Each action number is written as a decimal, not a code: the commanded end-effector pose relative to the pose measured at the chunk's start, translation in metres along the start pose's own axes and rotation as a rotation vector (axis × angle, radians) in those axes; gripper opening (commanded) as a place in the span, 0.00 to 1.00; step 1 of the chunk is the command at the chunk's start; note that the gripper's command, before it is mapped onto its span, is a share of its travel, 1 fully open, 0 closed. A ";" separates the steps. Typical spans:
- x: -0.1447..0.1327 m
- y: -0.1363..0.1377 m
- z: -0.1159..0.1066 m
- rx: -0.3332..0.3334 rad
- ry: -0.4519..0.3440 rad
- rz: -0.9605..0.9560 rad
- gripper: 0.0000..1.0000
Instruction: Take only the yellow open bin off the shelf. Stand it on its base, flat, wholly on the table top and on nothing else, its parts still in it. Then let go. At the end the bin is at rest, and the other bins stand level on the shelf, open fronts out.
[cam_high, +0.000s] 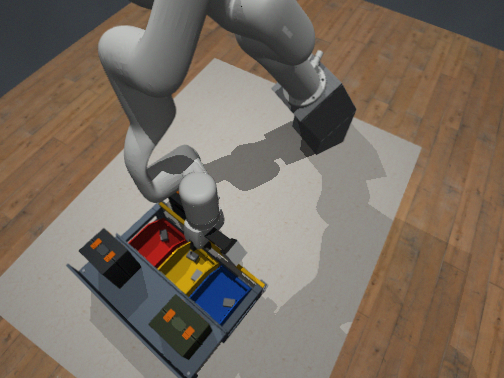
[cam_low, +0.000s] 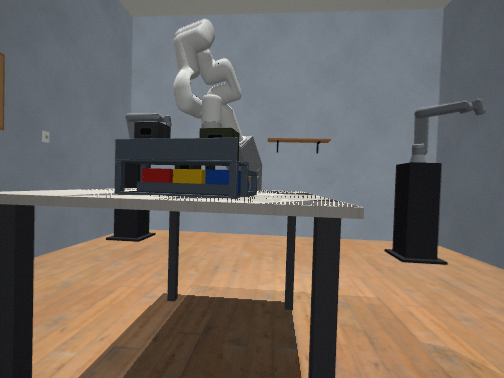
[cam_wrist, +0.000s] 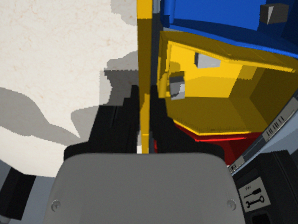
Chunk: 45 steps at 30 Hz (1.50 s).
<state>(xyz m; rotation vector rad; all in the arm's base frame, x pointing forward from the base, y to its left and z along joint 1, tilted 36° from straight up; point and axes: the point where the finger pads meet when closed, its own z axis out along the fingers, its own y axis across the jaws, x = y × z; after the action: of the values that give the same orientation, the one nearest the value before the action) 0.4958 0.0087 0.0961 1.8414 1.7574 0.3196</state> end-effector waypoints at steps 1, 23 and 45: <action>0.000 0.002 -0.009 -0.004 0.001 0.000 0.00; 0.000 0.001 -0.070 -0.004 0.001 0.001 0.00; 0.000 0.002 -0.105 -0.004 0.001 0.001 0.00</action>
<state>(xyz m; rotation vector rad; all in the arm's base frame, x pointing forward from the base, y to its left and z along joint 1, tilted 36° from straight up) 0.4403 0.0333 0.1808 1.8405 1.7565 0.3216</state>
